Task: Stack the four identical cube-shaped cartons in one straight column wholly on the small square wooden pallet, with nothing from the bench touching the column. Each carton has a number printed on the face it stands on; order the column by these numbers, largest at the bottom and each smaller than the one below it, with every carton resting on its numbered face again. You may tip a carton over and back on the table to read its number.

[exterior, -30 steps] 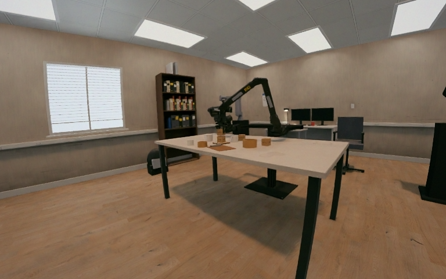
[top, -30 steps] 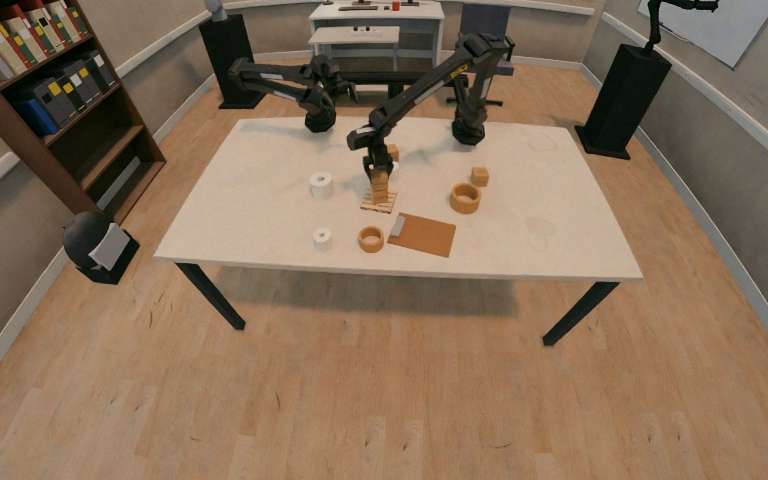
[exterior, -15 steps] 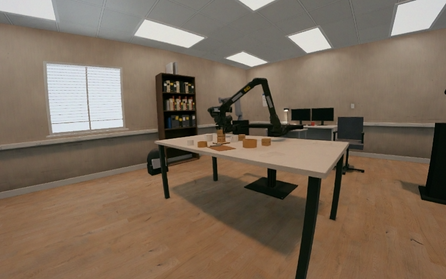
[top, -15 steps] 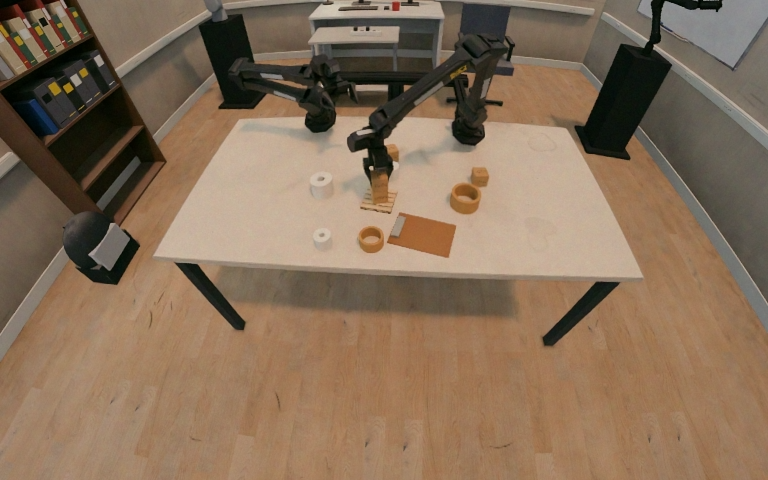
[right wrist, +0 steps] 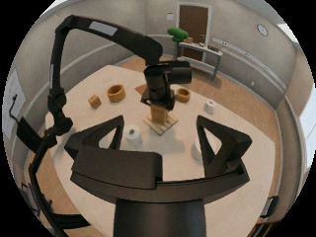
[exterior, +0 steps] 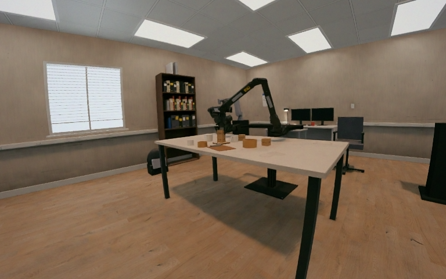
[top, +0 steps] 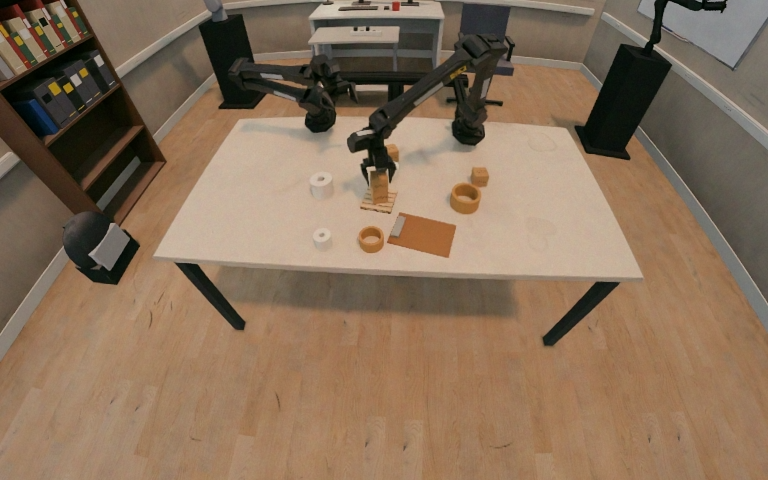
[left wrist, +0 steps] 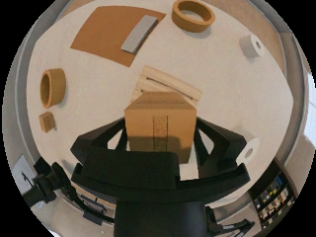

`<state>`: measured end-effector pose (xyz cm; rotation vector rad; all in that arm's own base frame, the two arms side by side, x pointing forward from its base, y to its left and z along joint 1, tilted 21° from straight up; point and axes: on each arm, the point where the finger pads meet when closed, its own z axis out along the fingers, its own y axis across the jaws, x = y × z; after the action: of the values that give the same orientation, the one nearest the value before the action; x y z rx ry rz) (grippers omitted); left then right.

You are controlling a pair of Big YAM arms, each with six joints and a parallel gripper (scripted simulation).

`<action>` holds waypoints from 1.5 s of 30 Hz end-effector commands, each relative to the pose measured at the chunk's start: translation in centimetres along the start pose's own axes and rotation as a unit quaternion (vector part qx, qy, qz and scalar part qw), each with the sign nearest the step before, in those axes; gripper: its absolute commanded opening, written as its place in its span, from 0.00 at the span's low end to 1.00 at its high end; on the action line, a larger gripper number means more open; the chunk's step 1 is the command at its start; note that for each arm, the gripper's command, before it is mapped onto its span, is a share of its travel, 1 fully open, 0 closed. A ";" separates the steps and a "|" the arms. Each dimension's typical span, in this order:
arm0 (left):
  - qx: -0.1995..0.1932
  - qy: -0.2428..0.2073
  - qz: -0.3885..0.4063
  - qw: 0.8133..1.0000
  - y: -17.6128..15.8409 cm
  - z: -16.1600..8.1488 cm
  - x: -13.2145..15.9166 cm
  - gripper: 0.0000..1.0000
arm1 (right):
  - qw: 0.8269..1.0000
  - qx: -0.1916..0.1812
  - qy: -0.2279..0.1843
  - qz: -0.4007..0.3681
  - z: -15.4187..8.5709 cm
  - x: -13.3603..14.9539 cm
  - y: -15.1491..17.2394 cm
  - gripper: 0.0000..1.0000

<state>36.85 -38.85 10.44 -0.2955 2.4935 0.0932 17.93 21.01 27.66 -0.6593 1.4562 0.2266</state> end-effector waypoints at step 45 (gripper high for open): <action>0.004 -0.001 -0.010 1.000 -0.3 -15.4 -0.8 0.83 | 1.000 0.001 -0.002 0.005 0.0 -0.6 -0.2 1.00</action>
<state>27.46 -41.36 25.05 -0.2663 2.4759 0.0104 17.93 21.01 27.66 -0.6593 1.4562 0.2266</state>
